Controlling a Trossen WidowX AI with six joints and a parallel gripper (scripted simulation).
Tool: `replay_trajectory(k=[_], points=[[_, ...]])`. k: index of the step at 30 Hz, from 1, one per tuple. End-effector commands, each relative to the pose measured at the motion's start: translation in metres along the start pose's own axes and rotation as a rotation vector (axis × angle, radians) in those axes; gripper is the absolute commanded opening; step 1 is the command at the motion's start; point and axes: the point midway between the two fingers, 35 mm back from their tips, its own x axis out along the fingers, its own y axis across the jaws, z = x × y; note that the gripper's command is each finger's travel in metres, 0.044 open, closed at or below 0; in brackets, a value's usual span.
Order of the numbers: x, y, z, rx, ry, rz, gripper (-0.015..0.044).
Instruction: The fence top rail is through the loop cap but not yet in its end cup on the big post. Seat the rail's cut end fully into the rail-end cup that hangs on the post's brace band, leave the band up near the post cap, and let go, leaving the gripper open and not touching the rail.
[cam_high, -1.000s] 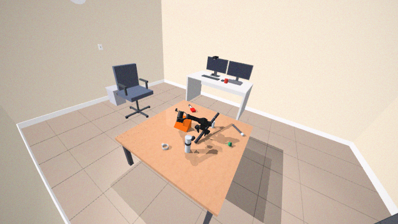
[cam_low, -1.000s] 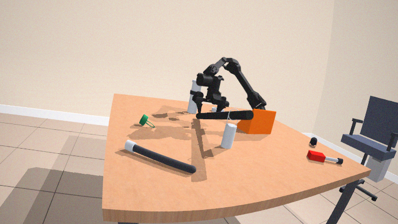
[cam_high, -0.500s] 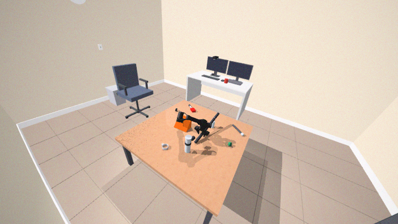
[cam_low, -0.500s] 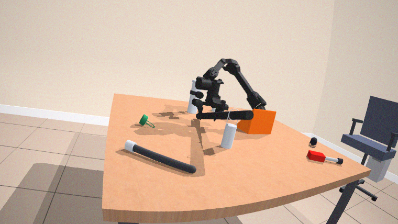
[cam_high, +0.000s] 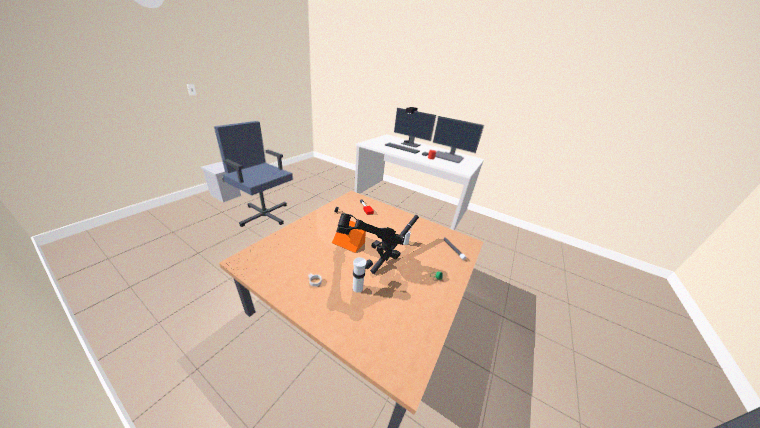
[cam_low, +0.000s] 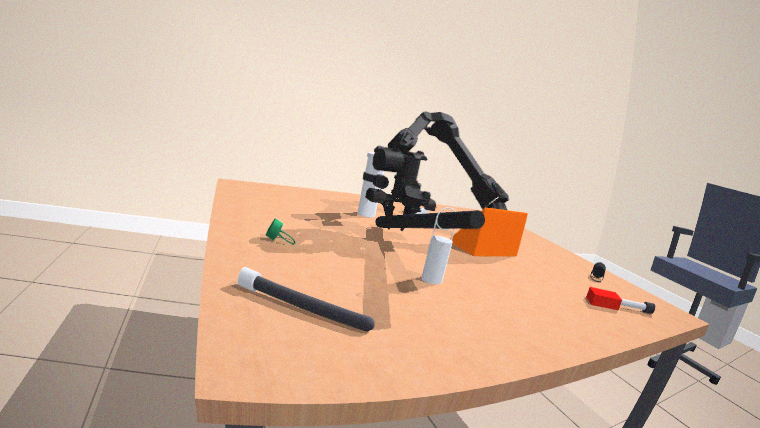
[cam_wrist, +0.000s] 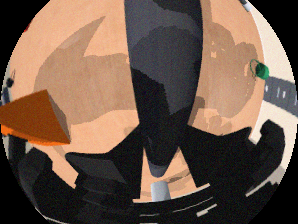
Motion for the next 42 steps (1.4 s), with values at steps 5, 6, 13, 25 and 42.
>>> replay_trajectory(k=[5, 6, 13, 25, 42], points=[[-0.003, 0.001, 0.0, -0.009, 0.002, 0.009, 0.0], [-0.004, 0.0, 0.0, -0.009, 0.002, 0.009, 0.0], [-0.013, 0.0, -0.001, -0.009, 0.031, 0.019, 0.0], [-0.054, -0.002, -0.012, -0.011, 0.179, 0.03, 0.0], [-0.073, -0.002, -0.016, -0.015, 0.25, 0.026, 0.0]])
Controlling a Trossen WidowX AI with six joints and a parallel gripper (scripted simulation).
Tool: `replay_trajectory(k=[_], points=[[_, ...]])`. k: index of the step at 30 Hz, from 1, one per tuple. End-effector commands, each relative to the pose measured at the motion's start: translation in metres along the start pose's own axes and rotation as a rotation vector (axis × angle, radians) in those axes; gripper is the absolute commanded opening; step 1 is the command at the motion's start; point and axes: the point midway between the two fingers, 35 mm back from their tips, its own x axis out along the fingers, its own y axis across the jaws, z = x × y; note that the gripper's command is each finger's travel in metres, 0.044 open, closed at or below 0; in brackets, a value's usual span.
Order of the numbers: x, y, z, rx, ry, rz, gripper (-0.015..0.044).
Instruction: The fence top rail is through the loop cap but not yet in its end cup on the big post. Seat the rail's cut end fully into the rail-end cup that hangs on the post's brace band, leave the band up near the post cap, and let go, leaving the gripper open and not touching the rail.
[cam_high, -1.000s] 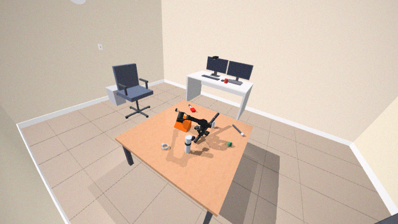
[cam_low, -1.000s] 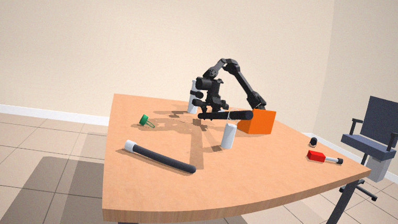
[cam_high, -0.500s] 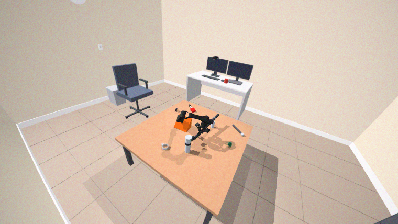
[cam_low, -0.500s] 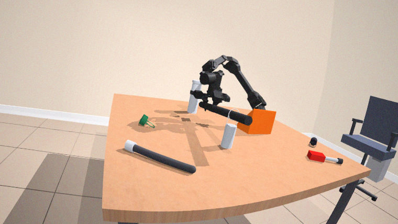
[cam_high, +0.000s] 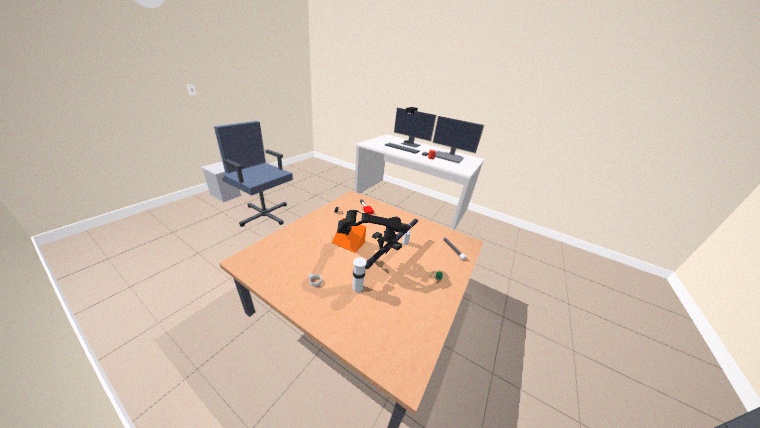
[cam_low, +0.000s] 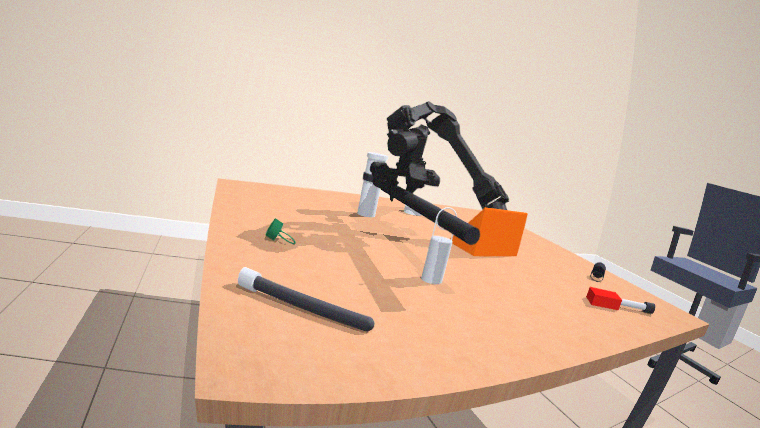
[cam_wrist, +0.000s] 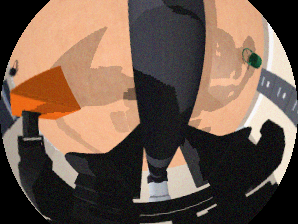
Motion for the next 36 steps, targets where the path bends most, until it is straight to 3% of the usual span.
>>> replay_trajectory(k=[1, 36], points=[[0.001, 0.0, 0.001, 0.0, -0.002, 0.001, 0.0], [-0.003, -0.006, -0.018, -0.007, -0.001, 0.01, 0.0]])
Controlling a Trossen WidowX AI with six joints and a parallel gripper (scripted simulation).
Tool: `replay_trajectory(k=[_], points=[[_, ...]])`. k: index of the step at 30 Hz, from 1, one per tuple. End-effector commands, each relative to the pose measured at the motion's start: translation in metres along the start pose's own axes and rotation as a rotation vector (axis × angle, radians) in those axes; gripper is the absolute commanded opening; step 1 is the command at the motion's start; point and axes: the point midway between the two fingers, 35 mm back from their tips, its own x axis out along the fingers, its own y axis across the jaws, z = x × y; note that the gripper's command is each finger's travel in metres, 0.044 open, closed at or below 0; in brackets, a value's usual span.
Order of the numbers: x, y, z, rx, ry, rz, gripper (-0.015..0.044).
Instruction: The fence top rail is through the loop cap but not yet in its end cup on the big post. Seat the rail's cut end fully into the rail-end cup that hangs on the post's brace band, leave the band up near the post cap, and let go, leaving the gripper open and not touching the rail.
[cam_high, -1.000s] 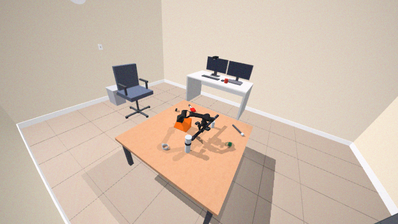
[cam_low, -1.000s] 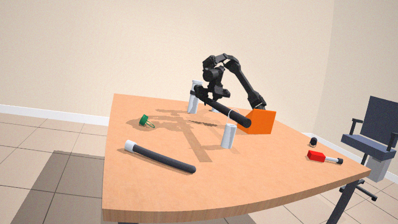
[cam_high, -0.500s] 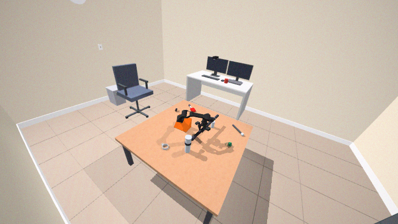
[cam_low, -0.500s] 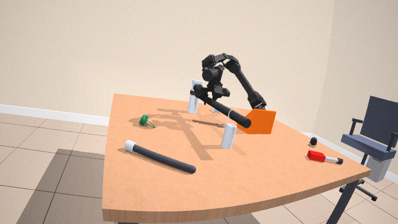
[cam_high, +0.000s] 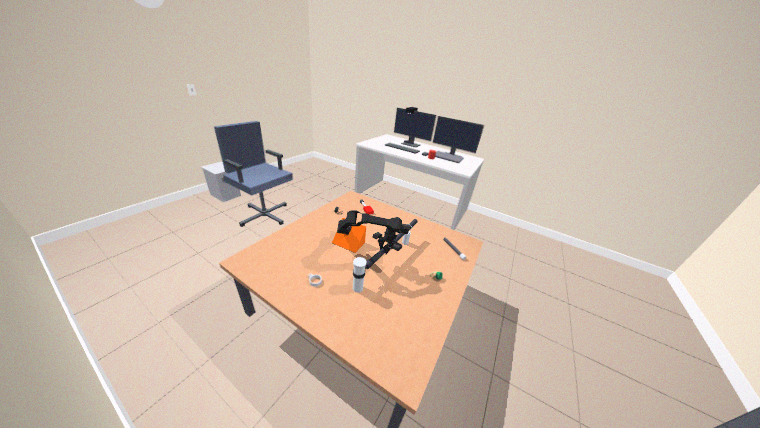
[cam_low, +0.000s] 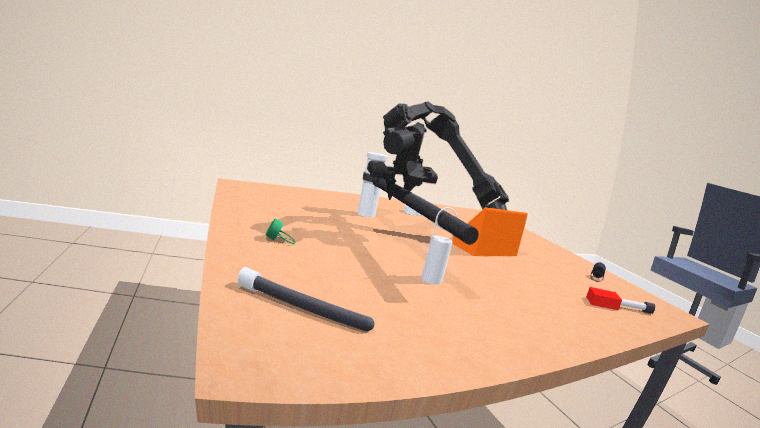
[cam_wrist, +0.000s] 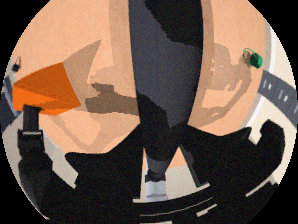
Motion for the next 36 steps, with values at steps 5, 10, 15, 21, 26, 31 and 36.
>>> replay_trajectory(k=[5, 10, 15, 21, 26, 31, 36], points=[[0.0037, 0.0008, -0.0164, 0.004, 0.007, -0.005, 0.0], [0.0042, 0.0011, -0.0172, 0.004, 0.007, -0.005, 0.0], [0.0042, 0.0011, -0.0172, 0.004, 0.007, -0.005, 0.0], [0.0042, 0.0011, -0.0172, 0.004, 0.007, -0.005, 0.0], [0.0042, 0.0011, -0.0172, 0.004, 0.007, -0.005, 0.0], [0.0042, 0.0011, -0.0172, 0.004, 0.007, -0.005, 0.0], [0.0042, 0.0011, -0.0172, 0.004, 0.007, -0.005, 0.0]])
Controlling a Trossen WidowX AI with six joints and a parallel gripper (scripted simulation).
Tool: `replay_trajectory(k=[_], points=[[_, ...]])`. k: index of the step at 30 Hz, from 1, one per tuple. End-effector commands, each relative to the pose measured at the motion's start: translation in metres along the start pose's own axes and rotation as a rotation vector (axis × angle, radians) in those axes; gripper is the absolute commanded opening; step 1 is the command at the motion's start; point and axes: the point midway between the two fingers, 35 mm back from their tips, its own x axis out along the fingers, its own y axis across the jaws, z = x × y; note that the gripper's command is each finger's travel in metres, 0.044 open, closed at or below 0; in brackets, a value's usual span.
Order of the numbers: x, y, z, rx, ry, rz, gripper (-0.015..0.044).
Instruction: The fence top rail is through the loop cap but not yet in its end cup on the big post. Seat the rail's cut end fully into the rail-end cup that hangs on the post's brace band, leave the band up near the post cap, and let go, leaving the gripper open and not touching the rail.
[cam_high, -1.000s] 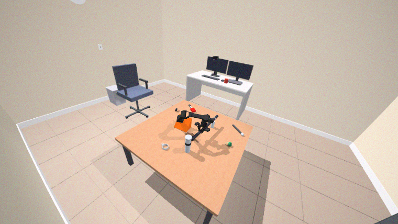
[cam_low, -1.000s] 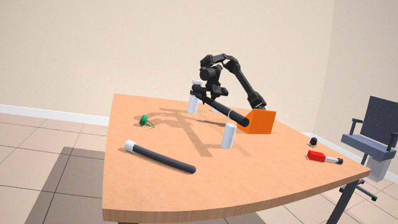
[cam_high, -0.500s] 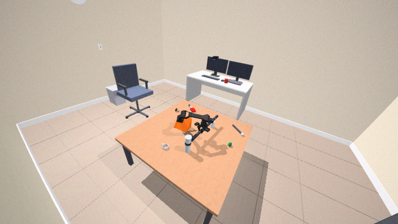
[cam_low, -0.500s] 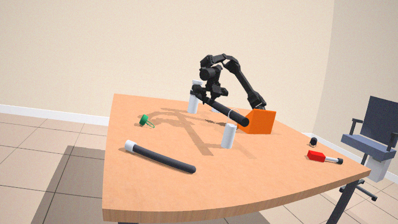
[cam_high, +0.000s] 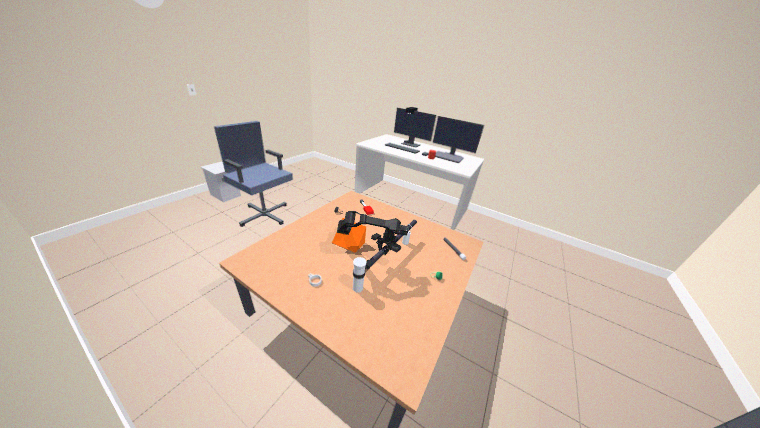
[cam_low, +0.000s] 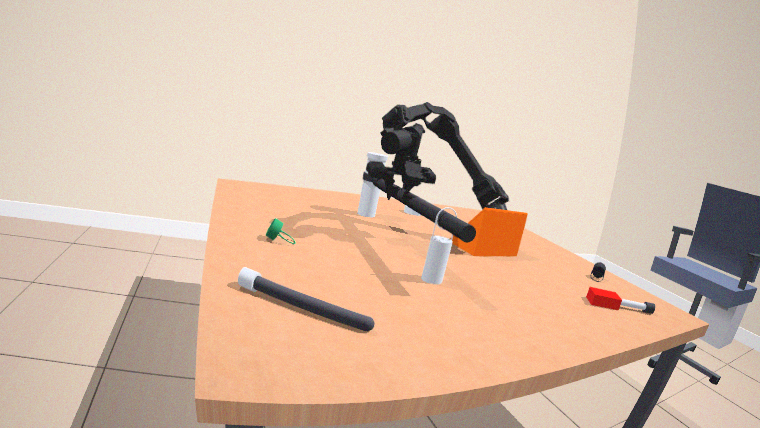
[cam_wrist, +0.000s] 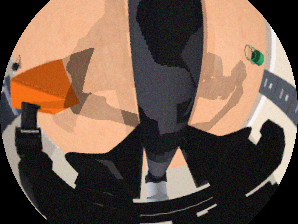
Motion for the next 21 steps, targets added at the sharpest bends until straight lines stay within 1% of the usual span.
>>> replay_trajectory(k=[1, 21], points=[[-0.0013, 0.0, -0.0074, 0.001, 0.012, -0.009, 0.0], [-0.0001, 0.0001, -0.0003, 0.0, 0.001, 0.0, 0.0]])
